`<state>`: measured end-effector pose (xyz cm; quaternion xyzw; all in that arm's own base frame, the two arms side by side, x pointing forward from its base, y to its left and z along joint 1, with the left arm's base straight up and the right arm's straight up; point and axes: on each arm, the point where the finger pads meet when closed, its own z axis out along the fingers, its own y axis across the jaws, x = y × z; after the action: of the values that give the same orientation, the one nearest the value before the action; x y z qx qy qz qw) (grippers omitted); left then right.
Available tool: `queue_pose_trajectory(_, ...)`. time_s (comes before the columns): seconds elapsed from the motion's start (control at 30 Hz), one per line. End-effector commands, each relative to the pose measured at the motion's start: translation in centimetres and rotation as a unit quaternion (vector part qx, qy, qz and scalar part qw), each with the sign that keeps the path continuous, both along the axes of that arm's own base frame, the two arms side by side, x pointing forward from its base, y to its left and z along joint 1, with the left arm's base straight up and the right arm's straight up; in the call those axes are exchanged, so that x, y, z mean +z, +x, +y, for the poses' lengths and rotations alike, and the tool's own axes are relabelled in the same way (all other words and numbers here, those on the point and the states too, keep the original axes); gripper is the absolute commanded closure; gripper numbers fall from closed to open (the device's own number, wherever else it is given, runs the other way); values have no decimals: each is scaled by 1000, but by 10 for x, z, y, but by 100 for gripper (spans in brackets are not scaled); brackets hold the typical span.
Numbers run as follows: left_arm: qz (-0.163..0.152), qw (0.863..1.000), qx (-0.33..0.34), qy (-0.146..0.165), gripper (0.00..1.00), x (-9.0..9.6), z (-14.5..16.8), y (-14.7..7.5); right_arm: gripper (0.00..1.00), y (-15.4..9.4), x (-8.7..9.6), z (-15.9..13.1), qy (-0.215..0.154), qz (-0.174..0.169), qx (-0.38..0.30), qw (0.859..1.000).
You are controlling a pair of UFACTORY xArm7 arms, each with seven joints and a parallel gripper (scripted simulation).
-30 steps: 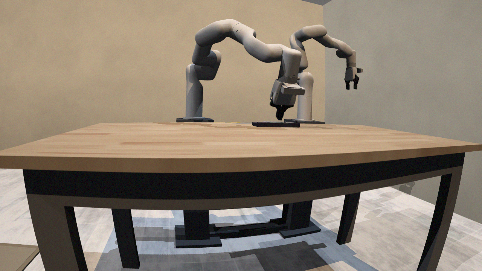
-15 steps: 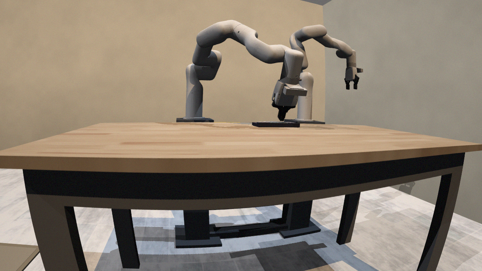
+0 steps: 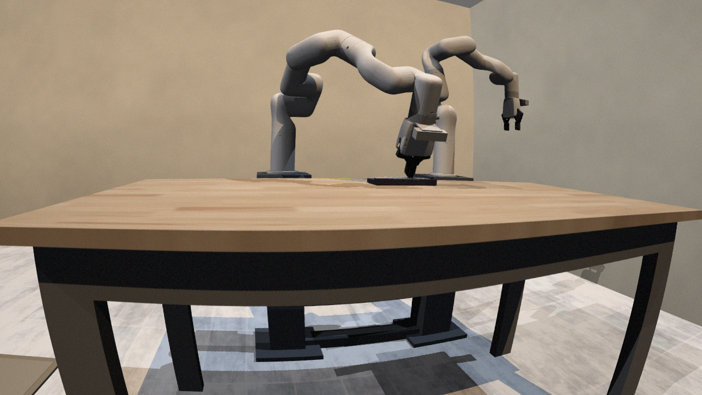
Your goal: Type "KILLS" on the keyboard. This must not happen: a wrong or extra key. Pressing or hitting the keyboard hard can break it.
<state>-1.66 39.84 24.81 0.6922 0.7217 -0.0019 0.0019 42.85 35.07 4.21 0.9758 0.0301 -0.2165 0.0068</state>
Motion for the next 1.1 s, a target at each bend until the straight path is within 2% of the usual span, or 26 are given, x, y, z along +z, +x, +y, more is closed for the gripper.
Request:
queue_pose_trajectory(0.0,0,1000,0,3,0,2,1,0,100,1,2,1,2,-2,0,1000)
queue_pose_trajectory(1.07,0,1000,0,3,0,2,1,0,100,1,-1,1,2,-2,0,1000)
